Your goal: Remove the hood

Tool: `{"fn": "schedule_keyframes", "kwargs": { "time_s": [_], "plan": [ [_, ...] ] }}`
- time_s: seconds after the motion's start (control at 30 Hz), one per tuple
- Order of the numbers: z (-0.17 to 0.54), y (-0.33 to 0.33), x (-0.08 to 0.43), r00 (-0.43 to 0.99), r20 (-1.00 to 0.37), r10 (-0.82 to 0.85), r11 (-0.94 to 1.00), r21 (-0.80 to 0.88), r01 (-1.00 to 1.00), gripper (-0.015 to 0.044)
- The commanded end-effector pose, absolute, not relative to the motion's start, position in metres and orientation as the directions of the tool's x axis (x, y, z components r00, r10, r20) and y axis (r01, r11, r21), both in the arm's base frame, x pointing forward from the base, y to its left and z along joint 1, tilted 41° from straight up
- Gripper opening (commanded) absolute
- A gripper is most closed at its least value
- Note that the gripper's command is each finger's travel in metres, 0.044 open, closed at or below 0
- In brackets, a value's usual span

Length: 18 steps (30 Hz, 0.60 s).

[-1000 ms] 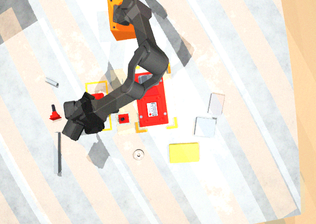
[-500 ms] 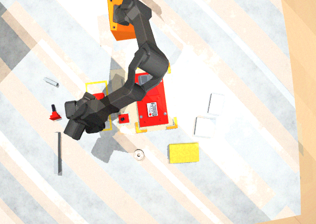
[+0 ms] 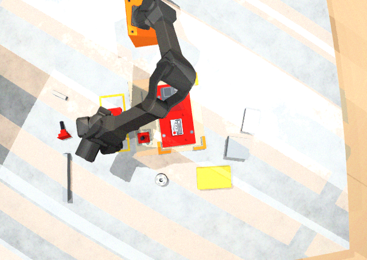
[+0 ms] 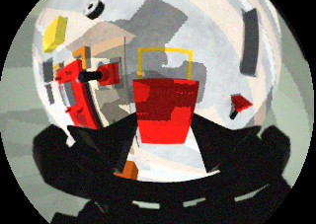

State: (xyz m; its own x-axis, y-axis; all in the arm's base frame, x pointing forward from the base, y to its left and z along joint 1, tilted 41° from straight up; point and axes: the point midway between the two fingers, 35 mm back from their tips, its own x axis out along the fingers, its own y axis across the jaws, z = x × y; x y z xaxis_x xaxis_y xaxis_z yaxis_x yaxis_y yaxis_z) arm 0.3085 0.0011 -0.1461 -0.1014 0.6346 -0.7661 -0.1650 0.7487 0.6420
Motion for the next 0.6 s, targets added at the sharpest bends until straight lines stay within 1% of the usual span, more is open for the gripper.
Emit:
{"fn": "schedule_keyframes", "kwargs": {
  "time_s": [0.0,0.57],
  "plan": [
    [-0.1475,0.0031,0.3084,-0.101,-0.765,0.637,0.748,0.644,-0.161,0.0],
    [-0.1539,0.0086,0.3076,-0.101,-0.764,0.637,0.748,0.644,-0.161,0.0]
  ]
}}
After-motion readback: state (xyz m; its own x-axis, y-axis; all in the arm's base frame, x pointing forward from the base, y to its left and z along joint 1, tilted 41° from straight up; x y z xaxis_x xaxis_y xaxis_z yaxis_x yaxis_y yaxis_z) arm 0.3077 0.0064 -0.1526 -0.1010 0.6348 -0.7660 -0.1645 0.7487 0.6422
